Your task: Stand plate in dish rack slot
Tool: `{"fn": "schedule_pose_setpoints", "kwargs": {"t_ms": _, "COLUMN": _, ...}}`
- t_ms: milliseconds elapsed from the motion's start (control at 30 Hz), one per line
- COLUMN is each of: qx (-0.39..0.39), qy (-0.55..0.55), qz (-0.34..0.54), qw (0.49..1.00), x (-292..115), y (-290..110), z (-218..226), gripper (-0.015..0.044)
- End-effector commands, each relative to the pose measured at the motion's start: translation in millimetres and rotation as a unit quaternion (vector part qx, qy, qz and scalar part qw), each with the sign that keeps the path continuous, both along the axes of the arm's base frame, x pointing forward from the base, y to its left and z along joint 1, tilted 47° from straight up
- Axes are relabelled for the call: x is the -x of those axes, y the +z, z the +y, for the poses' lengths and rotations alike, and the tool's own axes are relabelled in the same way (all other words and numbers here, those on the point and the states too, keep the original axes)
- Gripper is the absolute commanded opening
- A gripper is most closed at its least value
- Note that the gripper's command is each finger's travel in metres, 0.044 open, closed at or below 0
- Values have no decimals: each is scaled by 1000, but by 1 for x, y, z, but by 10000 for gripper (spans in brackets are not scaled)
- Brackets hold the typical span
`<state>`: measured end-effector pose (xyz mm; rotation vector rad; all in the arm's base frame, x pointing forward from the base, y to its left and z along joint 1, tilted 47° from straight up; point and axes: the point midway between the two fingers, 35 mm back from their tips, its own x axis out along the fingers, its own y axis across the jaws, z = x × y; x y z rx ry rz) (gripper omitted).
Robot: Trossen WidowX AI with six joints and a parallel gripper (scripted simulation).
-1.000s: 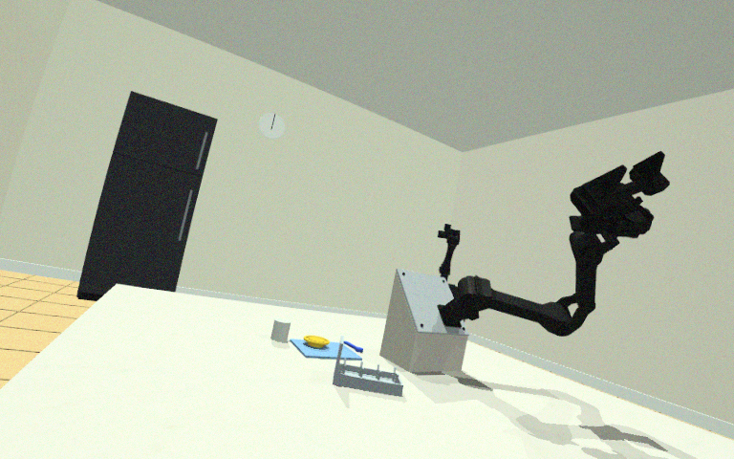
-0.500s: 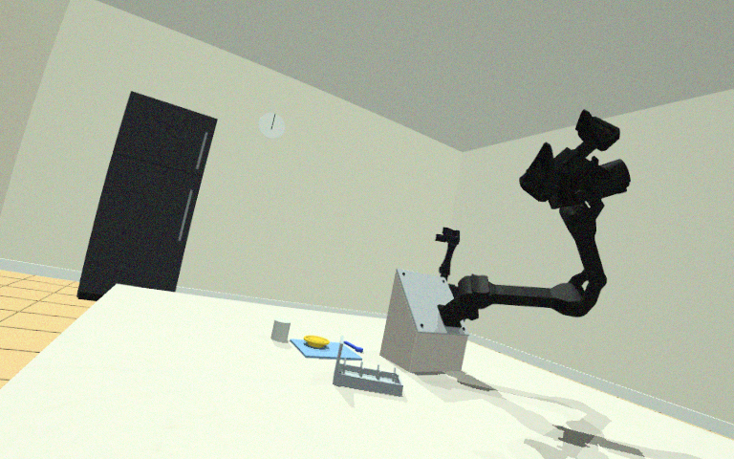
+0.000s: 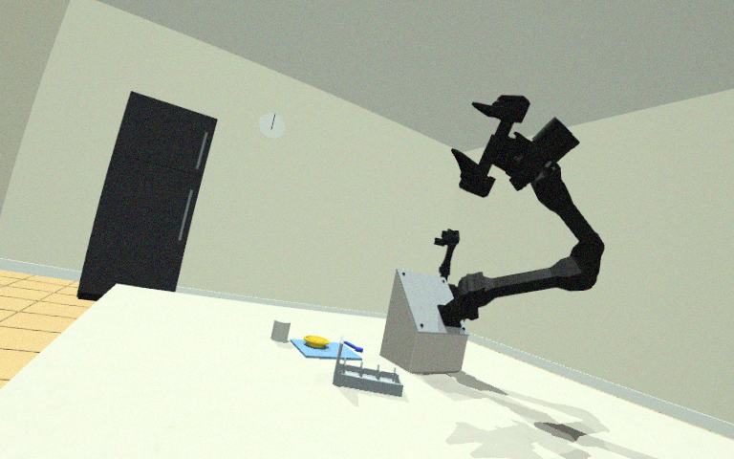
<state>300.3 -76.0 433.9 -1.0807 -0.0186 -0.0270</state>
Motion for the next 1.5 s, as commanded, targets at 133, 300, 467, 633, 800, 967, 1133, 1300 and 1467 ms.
{"fn": "schedule_pose_setpoints", "kwargs": {"t_ms": 133, "qx": -73, "qy": -4, "qz": 112, "qw": 991, "x": -41, "y": -55, "z": -27, "gripper": 400}}
{"fn": "schedule_pose_setpoints", "kwargs": {"t_ms": 300, "qx": -120, "qy": -9, "qz": 179, "qw": 977, "x": -61, "y": -92, "z": -43, "gripper": 400}}
{"fn": "schedule_pose_setpoints", "kwargs": {"t_ms": 467, "qx": -167, "qy": -15, "qz": 244, "qw": 955, "x": -76, "y": -130, "z": -57, "gripper": 400}}
{"fn": "schedule_pose_setpoints", "kwargs": {"t_ms": 633, "qx": -221, "qy": -24, "qz": 300, "qw": 928, "x": -85, "y": -168, "z": -69, "gripper": 400}}
{"fn": "schedule_pose_setpoints", "kwargs": {"t_ms": 800, "qx": -279, "qy": -36, "qz": 348, "qw": 894, "x": -88, "y": -205, "z": -79, "gripper": 400}}
{"fn": "schedule_pose_setpoints", "kwargs": {"t_ms": 967, "qx": -326, "qy": -46, "qz": 400, "qw": 855, "x": -91, "y": -243, "z": -87, "gripper": 400}}
{"fn": "schedule_pose_setpoints", "kwargs": {"t_ms": 1133, "qx": -370, "qy": -55, "qz": 455, "qw": 808, "x": -90, "y": -282, "z": -93, "gripper": 400}}
{"fn": "schedule_pose_setpoints", "kwargs": {"t_ms": 1300, "qx": -412, "qy": -64, "qz": 506, "qw": 755, "x": -86, "y": -320, "z": -96, "gripper": 400}}
{"fn": "schedule_pose_setpoints", "kwargs": {"t_ms": 1467, "qx": -452, "qy": -73, "qz": 553, "qw": 696, "x": -79, "y": -357, "z": -97, "gripper": 400}}
